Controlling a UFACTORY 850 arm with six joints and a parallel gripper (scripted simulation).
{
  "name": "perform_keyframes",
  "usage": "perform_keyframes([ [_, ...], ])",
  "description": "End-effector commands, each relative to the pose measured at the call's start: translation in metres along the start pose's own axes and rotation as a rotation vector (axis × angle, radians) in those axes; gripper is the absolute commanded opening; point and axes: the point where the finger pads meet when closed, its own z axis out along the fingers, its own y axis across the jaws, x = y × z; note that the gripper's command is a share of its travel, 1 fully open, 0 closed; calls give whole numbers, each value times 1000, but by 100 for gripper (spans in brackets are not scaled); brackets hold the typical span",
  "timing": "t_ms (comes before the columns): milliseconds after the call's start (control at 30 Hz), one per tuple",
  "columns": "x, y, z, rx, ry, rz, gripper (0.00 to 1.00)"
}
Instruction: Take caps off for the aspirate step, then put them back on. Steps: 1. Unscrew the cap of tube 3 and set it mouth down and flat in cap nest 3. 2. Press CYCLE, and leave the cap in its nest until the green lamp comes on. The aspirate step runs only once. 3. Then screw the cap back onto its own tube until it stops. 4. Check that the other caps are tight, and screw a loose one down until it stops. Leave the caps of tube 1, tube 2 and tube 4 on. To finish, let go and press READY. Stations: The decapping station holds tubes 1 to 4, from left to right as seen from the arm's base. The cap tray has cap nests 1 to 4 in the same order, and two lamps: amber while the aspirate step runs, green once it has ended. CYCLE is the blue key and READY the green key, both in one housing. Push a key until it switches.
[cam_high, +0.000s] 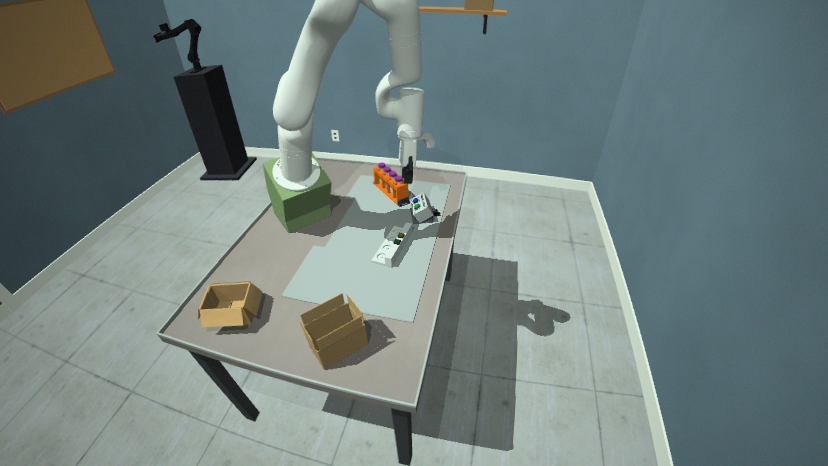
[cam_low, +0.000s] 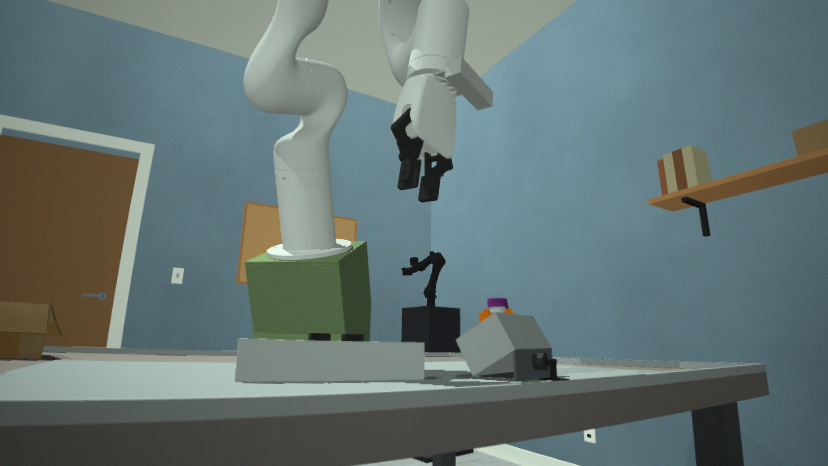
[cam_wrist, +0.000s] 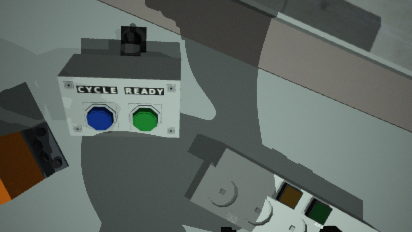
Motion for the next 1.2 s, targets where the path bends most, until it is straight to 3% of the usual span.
perform_keyframes([
  [0, -1, -8, 8, -9, 10, -165, 46],
  [1167, -18, -63, 51, -33, 57, -1100, 46],
])
